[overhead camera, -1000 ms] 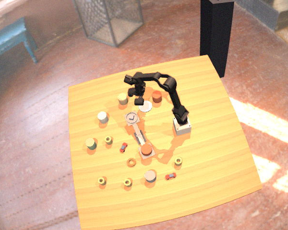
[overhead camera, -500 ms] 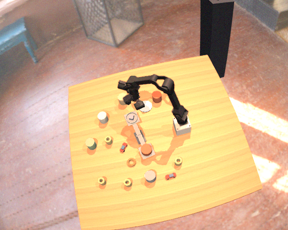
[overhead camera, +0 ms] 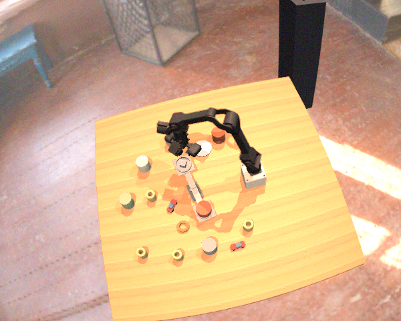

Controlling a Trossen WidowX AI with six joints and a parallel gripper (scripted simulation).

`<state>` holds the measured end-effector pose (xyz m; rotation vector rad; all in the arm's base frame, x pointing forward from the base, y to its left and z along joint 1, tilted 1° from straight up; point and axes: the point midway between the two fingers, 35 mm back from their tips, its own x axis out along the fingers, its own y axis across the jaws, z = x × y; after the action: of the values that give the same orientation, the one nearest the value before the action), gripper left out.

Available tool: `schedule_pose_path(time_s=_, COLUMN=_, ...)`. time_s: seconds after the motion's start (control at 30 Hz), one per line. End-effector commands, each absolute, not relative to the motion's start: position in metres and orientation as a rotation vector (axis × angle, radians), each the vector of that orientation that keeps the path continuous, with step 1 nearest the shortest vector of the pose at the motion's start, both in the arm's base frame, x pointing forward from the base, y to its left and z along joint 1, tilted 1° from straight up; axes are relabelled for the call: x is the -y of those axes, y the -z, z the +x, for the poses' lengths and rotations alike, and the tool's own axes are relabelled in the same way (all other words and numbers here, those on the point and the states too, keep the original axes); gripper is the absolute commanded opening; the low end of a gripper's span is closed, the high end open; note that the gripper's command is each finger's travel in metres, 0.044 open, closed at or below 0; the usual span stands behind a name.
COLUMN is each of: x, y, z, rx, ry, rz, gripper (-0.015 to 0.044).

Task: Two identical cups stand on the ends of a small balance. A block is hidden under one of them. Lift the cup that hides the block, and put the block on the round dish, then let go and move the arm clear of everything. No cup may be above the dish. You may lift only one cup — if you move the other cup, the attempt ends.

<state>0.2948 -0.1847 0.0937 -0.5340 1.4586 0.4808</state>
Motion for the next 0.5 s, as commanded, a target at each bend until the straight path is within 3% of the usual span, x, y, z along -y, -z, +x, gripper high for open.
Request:
schedule_pose_path(time_s=0.0, x=0.174, y=-0.098, z=0.305, rx=-1.432, ry=-0.59, rz=-0.653, gripper=0.026)
schedule_pose_path(time_s=0.47, x=0.15, y=-0.104, z=0.321, rx=-1.363, ry=-0.808, rz=-0.873, gripper=0.026)
